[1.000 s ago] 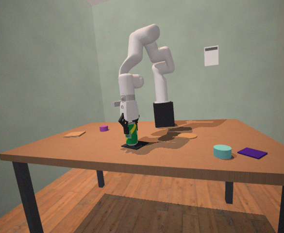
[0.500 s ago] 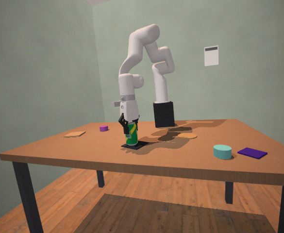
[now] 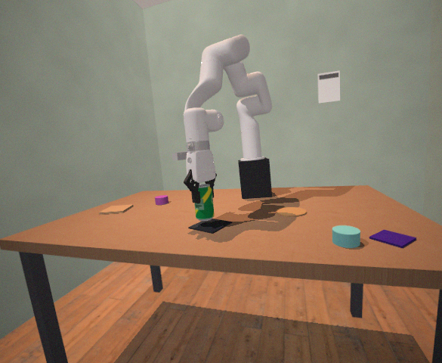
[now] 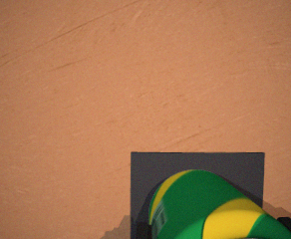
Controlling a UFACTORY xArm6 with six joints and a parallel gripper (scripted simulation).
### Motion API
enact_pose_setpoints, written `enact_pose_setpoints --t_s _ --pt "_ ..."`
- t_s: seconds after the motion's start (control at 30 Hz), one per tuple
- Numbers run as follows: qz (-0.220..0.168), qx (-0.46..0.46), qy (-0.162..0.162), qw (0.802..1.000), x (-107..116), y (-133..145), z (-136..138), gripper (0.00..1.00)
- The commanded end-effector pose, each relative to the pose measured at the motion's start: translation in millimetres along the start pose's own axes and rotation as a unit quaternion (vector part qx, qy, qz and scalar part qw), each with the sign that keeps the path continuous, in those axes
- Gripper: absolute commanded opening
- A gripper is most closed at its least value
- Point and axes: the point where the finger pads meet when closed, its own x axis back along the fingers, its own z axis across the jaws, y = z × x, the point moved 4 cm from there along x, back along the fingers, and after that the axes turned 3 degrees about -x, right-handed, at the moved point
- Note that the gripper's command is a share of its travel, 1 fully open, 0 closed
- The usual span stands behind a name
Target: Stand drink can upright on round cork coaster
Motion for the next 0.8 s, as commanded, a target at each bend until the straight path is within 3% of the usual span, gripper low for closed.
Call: enact_pose_setpoints --t_s 0.0,0.2,0.47,0.77 --pt "-0.001 0.000 -0.003 1.000 27 0 -2 0.00" --pt "-0.001 0.000 -0.003 1.000 63 0 -2 0.00" --pt "-0.001 0.000 -0.003 1.000 79 0 -1 0.00" --pt "-0.001 0.000 -0.003 1.000 80 1 -1 0.00"
